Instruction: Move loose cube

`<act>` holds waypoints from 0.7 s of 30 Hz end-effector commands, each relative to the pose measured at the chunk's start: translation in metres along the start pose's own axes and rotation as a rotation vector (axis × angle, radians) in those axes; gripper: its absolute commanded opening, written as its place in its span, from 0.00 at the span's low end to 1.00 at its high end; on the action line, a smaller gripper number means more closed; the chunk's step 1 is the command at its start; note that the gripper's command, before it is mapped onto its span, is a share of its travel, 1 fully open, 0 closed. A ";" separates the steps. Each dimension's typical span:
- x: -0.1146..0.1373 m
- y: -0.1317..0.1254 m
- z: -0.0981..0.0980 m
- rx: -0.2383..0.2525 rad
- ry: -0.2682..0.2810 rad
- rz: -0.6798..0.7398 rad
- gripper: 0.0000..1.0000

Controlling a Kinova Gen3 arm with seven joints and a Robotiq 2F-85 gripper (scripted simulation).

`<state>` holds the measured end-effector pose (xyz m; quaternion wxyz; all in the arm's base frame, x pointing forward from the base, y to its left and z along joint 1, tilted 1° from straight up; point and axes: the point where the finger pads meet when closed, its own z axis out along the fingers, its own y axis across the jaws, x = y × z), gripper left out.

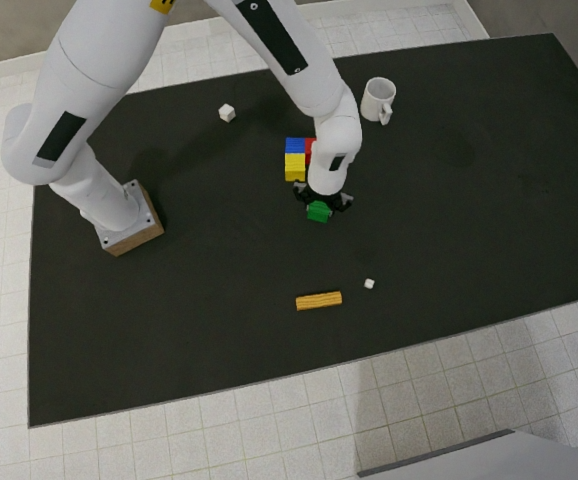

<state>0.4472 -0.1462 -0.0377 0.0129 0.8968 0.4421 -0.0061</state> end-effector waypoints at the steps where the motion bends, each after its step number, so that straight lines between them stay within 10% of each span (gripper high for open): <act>1: 0.002 0.000 0.000 -0.001 0.005 -0.002 0.10; 21: 0.001 -0.001 -0.028 0.003 0.004 -0.002 0.10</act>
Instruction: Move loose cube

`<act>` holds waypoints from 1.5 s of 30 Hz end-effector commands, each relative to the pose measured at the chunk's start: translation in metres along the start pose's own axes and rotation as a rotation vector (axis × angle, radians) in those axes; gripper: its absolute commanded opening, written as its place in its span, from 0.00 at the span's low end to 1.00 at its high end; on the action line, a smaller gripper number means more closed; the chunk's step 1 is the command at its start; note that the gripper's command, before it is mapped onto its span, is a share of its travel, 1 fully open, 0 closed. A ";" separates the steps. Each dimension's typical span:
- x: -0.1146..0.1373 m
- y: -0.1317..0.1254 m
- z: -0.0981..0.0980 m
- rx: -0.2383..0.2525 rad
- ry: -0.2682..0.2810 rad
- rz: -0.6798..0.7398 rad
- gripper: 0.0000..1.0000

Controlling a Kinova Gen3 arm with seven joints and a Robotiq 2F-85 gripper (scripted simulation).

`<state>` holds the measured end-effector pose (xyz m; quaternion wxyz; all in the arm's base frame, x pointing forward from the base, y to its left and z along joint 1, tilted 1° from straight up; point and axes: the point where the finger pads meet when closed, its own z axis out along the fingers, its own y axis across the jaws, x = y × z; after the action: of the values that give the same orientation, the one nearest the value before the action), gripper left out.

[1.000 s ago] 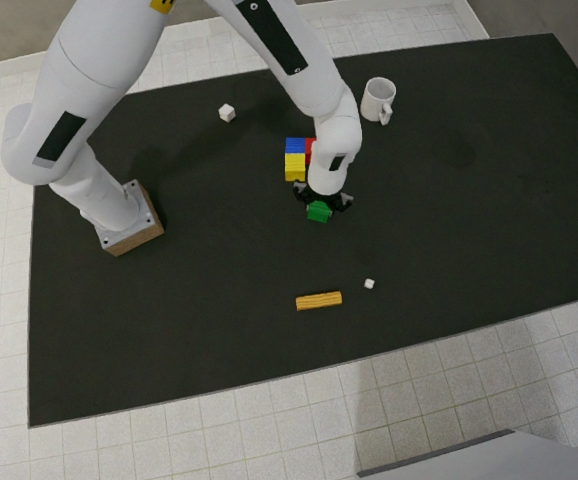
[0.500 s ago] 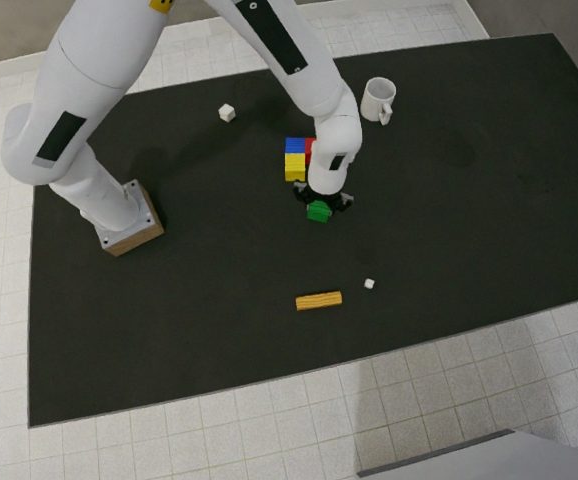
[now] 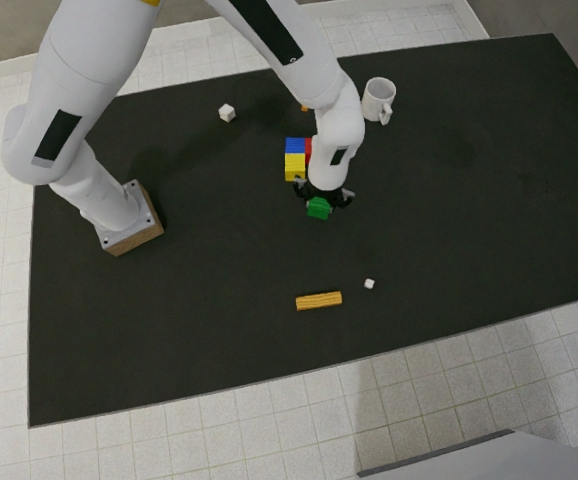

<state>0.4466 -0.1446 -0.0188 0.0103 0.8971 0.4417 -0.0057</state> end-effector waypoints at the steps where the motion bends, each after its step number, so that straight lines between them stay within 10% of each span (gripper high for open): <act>1: 0.001 0.000 -0.011 -0.002 0.002 -0.003 0.10; 45: 0.020 0.003 -0.060 -0.001 0.002 -0.049 0.10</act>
<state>0.4503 -0.1397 0.0399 0.0097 0.8949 0.4461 -0.0034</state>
